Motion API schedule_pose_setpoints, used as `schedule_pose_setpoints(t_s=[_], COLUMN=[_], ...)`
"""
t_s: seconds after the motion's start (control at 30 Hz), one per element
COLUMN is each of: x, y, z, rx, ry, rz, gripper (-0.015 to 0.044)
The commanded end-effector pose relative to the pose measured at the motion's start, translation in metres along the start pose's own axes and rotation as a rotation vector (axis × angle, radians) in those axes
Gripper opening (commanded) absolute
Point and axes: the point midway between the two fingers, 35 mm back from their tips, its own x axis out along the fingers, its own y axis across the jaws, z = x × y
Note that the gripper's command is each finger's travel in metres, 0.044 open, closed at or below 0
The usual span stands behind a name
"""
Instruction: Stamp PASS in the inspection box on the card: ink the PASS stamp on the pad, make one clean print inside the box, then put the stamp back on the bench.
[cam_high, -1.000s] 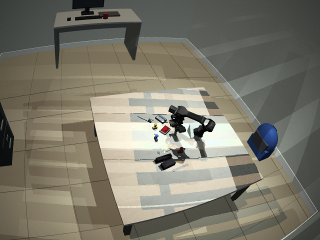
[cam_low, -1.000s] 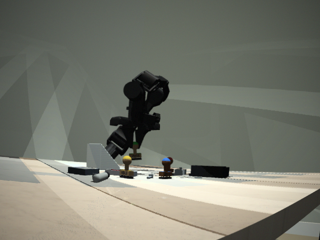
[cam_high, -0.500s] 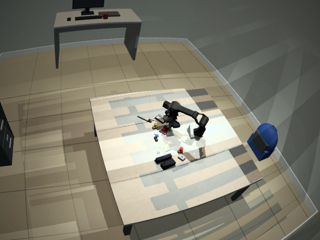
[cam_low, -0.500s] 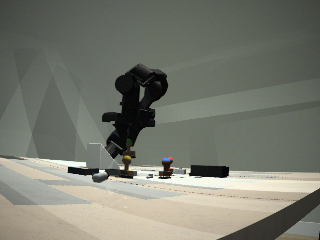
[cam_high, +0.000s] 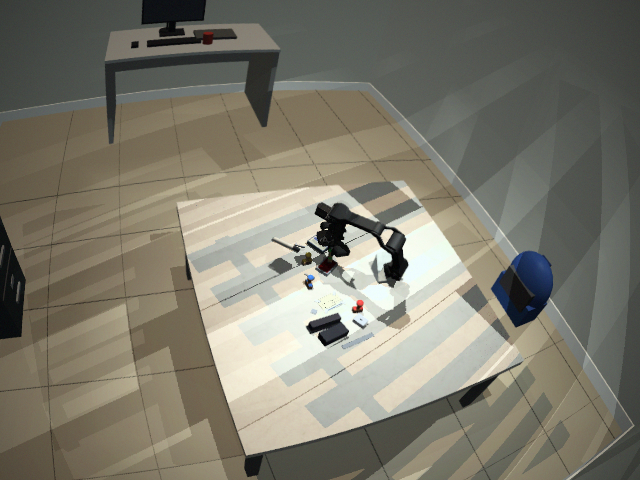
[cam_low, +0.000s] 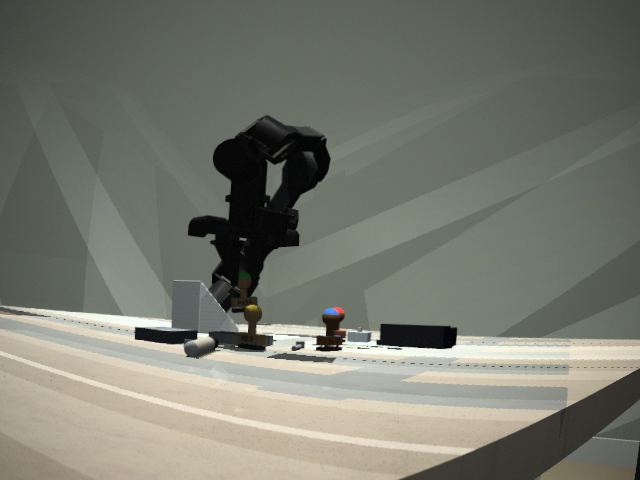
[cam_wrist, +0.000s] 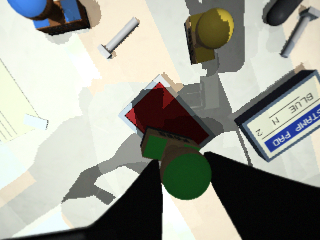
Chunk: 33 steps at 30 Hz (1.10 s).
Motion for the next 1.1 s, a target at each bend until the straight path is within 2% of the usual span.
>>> schedule_pose_setpoints(t_s=[0.0, 1.07], x=[0.002, 0.023], y=[-0.002, 0.002], z=[0.001, 0.002], rx=[-0.005, -0.005], ry=[0.003, 0.002], rz=[-0.013, -0.095], gripper=[0.0000, 0.0000])
